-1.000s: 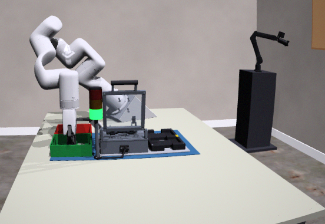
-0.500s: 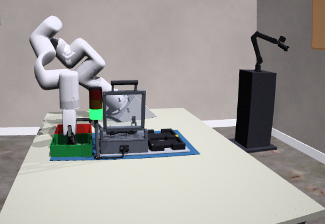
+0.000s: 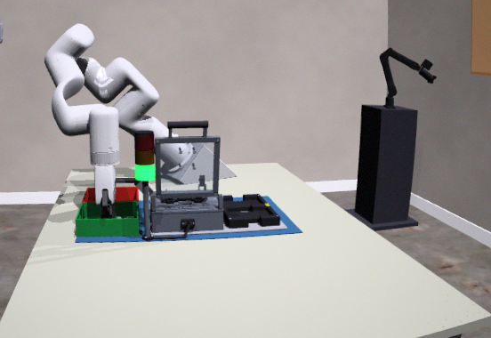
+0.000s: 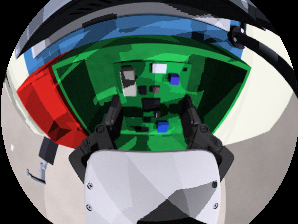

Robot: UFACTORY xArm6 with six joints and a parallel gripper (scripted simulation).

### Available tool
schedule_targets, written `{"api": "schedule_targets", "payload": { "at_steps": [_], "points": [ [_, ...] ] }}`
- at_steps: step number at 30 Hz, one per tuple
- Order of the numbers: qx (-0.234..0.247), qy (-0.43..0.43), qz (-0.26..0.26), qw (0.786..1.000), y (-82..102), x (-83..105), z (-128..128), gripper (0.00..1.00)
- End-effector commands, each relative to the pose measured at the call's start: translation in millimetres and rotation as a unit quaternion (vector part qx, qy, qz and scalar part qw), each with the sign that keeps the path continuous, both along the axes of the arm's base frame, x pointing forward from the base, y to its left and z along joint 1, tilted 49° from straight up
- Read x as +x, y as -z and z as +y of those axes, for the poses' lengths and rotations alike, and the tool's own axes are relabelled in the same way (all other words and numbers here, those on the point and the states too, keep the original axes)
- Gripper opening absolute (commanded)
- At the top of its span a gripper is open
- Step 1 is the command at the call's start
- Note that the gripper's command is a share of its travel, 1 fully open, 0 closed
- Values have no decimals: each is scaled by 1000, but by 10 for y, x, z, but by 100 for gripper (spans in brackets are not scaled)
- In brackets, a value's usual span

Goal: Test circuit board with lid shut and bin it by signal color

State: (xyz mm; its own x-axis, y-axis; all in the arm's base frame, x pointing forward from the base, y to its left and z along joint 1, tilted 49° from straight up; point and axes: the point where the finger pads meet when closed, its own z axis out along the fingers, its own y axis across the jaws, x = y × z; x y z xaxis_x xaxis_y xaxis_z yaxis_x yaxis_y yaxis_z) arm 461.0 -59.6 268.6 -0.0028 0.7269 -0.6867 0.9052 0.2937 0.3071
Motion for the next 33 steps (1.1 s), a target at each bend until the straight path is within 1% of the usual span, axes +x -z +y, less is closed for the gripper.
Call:
{"api": "schedule_targets", "payload": {
  "at_steps": [1,14,15,33],
  "points": [
    [0,-1,-1,1000,-9,7,2,79],
    [0,-1,-1,1000,-8,7,2,79],
    [0,-1,-1,1000,-8,7,2,100],
    [0,-1,-1,1000,-8,7,2,100]
  ]
}}
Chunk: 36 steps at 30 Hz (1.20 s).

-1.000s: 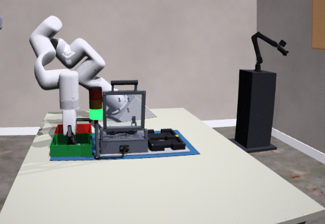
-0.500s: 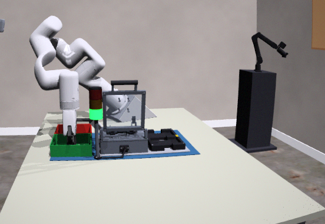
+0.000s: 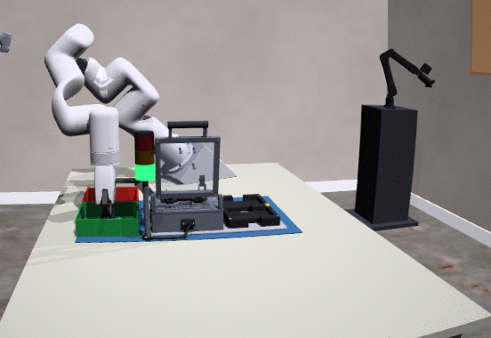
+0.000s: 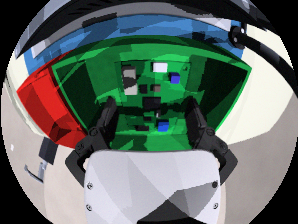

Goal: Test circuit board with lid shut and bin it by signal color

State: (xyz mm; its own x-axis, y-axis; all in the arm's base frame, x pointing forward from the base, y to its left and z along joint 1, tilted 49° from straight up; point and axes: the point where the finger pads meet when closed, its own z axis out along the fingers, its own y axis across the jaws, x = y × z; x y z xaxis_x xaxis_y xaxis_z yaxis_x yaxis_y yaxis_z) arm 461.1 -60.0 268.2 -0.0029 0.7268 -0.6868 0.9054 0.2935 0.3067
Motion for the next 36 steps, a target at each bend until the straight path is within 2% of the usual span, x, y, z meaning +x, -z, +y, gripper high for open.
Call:
{"api": "schedule_targets", "payload": {
  "at_steps": [1,26,36],
  "points": [
    [0,-1,-1,1000,-13,5,6,100],
    [0,-1,-1,1000,-18,2,11,100],
    [0,-1,-1,1000,-222,-130,204,100]
  ]
}}
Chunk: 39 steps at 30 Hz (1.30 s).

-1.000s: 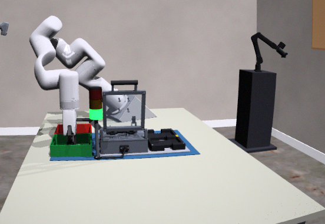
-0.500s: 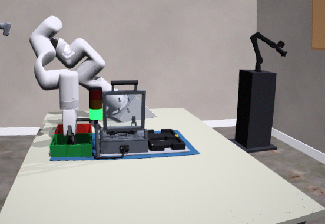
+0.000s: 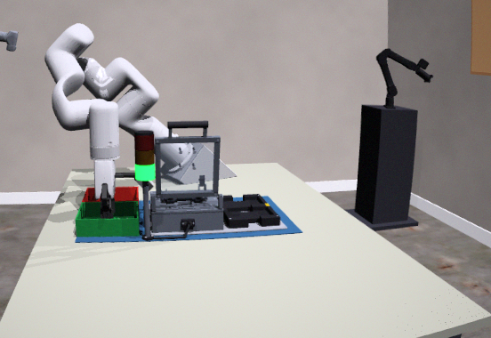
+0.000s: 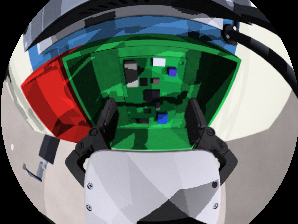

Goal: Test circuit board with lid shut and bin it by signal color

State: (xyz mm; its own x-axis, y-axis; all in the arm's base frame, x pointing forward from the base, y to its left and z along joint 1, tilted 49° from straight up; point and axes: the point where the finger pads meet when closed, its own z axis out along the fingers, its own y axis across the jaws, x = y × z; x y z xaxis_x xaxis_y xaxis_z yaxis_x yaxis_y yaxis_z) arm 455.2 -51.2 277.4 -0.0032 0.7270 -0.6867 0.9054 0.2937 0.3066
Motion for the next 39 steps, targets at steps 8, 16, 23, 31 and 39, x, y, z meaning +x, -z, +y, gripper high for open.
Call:
{"api": "schedule_targets", "payload": {
  "at_steps": [8,16,23,31,39],
  "points": [
    [0,0,-2,1000,-447,-277,414,100],
    [0,0,-2,1000,-740,-467,690,100],
    [0,0,-2,1000,-828,-524,773,100],
    [0,0,-2,1000,-842,-534,786,100],
    [0,0,-2,1000,-842,-534,786,100]
  ]
}}
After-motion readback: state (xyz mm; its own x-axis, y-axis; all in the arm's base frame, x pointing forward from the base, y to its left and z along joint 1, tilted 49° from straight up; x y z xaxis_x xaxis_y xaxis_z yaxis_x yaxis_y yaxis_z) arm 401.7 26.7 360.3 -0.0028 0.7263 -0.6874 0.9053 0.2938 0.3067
